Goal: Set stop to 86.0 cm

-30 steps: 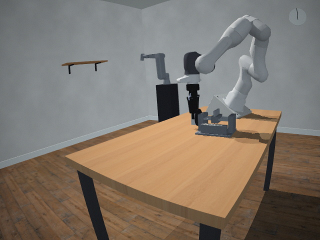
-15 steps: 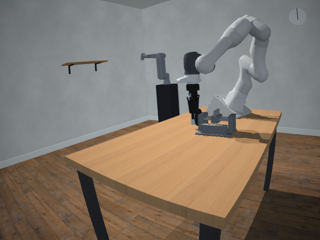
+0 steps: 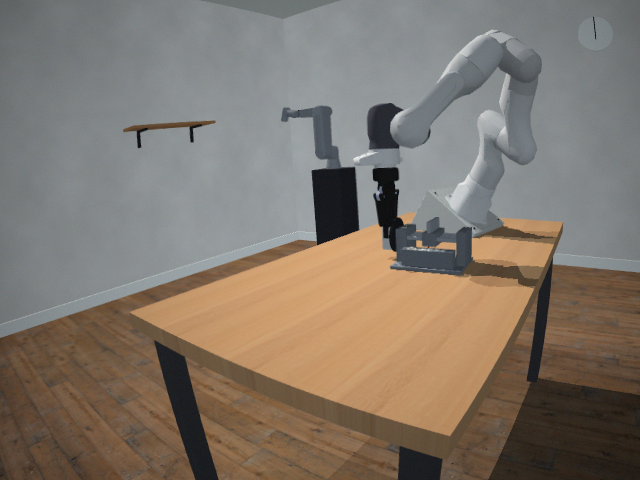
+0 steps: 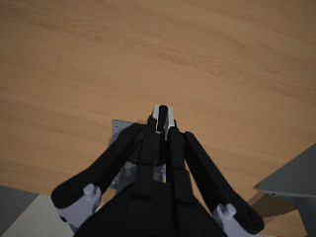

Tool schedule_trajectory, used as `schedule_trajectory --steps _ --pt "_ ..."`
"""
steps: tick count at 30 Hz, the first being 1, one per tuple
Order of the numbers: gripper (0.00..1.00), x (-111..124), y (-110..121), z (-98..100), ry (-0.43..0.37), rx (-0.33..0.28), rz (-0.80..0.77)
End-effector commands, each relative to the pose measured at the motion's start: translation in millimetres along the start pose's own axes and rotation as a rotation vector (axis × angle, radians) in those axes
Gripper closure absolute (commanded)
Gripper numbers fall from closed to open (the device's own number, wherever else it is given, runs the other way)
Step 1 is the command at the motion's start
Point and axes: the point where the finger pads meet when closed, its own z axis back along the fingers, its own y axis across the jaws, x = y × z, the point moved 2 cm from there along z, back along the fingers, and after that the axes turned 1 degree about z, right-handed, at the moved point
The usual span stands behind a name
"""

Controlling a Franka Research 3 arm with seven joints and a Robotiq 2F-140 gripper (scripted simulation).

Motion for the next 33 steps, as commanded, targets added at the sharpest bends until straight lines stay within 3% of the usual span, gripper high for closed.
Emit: schedule_trajectory --steps 1,33 --pt "0.96 0.2 3.5 0.8 -0.004 0.004 0.004" --pt "0.96 0.3 11.2 8.6 -0.004 0.004 0.004"
